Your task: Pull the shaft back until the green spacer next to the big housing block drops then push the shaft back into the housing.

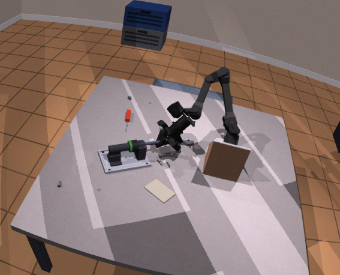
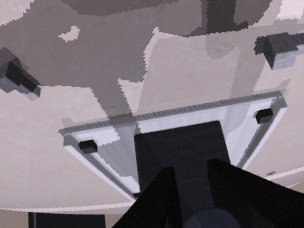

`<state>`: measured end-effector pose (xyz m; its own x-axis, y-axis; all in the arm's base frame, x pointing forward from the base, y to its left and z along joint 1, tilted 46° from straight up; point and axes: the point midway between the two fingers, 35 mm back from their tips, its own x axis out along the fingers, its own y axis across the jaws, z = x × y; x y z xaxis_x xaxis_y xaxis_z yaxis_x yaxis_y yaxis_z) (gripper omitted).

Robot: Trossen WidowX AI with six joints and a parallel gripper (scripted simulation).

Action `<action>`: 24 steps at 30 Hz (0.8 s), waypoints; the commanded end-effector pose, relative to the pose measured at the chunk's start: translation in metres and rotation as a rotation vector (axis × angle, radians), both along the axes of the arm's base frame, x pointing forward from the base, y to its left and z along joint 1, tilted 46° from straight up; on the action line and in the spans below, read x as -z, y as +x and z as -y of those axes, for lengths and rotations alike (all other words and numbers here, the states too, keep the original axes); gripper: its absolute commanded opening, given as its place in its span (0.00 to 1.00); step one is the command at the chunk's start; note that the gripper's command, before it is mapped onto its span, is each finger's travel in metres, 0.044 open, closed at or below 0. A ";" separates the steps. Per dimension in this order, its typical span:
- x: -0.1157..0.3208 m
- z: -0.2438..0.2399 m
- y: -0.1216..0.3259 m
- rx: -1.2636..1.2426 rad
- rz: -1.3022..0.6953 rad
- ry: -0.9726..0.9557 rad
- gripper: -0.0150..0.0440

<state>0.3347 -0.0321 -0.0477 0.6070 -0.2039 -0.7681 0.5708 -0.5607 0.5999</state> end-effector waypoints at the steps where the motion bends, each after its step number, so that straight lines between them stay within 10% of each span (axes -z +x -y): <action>1: -0.001 0.001 0.000 -0.001 0.001 -0.003 0.25; 24: -0.002 0.002 -0.003 -0.001 0.001 -0.003 0.25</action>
<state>0.3325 -0.0332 -0.0466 0.6072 -0.2040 -0.7679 0.5706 -0.5606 0.6001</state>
